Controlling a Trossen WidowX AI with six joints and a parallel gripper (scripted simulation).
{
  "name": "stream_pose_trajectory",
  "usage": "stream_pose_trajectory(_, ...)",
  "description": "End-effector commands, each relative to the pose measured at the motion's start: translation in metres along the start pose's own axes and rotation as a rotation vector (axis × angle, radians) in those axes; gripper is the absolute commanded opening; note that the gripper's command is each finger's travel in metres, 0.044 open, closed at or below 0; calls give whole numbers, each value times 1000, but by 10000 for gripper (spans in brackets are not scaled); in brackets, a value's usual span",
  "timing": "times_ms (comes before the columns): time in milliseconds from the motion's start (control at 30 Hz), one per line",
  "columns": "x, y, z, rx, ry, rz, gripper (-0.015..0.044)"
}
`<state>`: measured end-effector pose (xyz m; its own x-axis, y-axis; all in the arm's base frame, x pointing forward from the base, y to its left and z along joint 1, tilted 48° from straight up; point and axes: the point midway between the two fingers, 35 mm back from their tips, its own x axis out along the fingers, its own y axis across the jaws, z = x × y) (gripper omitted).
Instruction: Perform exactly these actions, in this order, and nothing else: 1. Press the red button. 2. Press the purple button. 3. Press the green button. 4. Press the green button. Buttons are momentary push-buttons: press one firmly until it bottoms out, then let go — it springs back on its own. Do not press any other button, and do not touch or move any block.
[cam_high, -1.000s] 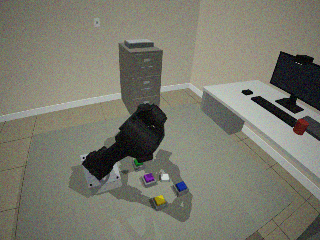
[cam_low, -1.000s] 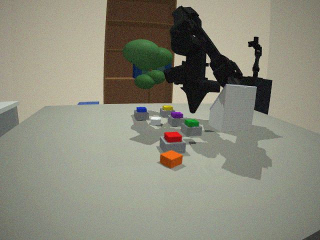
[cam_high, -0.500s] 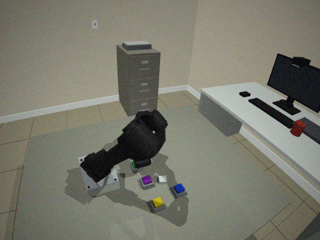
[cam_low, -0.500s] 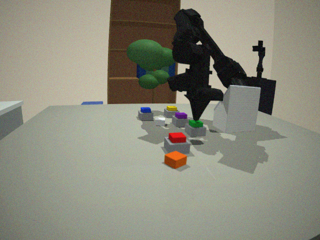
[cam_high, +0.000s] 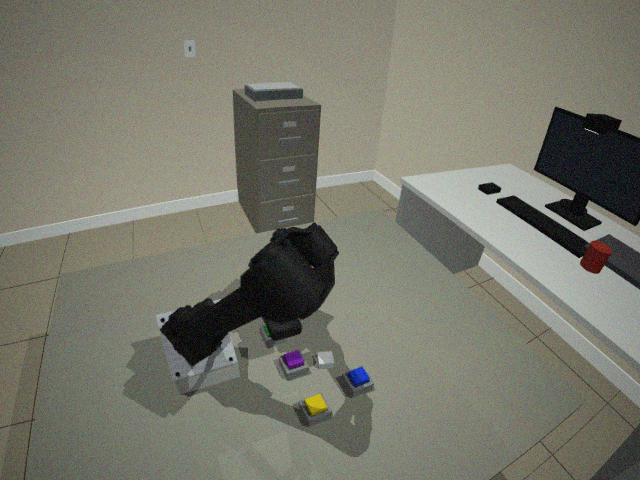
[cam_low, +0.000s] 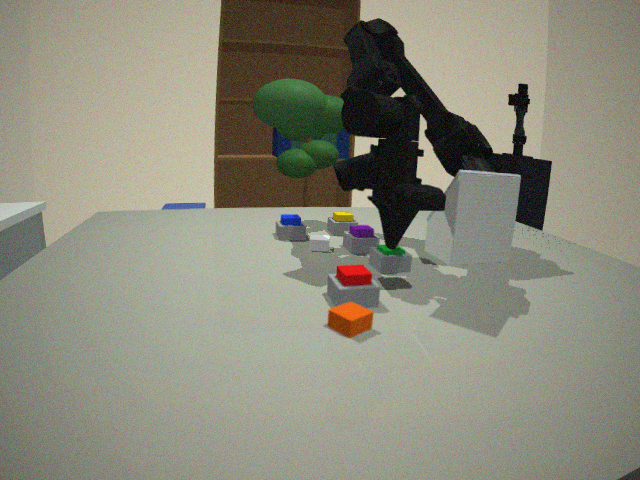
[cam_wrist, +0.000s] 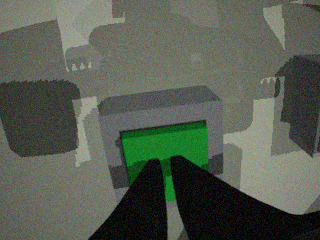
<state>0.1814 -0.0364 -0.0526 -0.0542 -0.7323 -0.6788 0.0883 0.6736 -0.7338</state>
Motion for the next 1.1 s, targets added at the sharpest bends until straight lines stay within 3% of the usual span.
stream_pose_trajectory(0,1,-1,-1,-6,2,-5,20)
stream_pose_trajectory(233,1,-1,-1,-6,2,-5,20)
stream_pose_trajectory(500,-33,-1,-1,-6,2,-3,20)
stream_pose_trajectory(967,-86,124,57,-5,-1,12,387)
stream_pose_trajectory(1067,-94,157,60,-3,-1,10,400)
